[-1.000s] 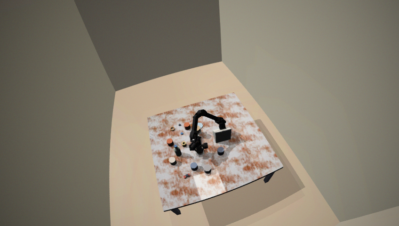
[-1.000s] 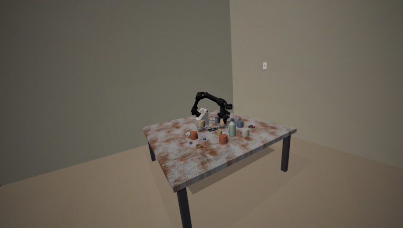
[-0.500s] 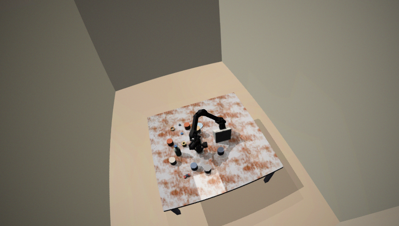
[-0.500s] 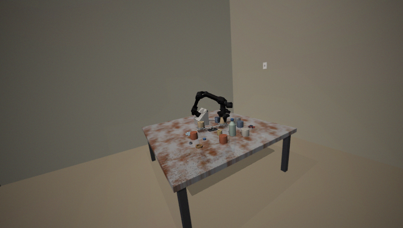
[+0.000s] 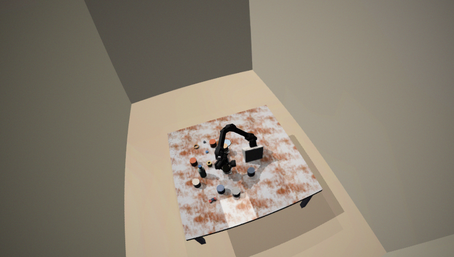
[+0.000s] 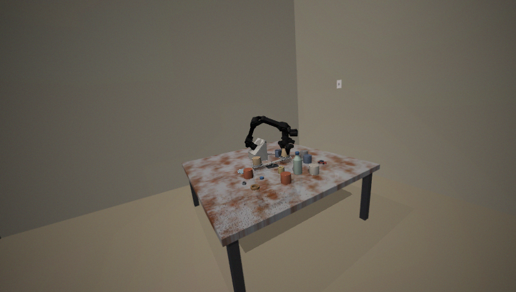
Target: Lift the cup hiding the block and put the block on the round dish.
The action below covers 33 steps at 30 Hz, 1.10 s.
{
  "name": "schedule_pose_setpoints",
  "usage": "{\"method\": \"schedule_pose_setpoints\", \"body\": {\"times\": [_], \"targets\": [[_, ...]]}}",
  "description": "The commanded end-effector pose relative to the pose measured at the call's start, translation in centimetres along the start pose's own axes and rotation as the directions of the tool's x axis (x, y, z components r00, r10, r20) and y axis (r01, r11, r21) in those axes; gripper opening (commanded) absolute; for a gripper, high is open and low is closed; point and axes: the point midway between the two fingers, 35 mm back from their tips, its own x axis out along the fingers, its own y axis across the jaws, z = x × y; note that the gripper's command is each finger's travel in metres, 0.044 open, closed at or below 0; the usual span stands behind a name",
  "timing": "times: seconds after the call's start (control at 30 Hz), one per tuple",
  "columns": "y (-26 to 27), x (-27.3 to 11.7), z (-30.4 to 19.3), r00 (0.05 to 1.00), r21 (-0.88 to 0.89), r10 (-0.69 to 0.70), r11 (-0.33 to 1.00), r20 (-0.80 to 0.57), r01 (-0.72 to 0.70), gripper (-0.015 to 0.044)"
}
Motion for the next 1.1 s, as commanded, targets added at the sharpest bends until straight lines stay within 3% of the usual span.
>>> {"method": "schedule_pose_setpoints", "body": {"times": [0.0, 1.07], "targets": [[-0.3, -1.1, 0.6, 1.000, 0.012, -0.011, 1.000, 0.022, 0.011, 0.0000], [-0.1, -5.2, 0.4, 1.000, 0.012, -0.010, 1.000, 0.023, 0.010, 0.0000]]}}
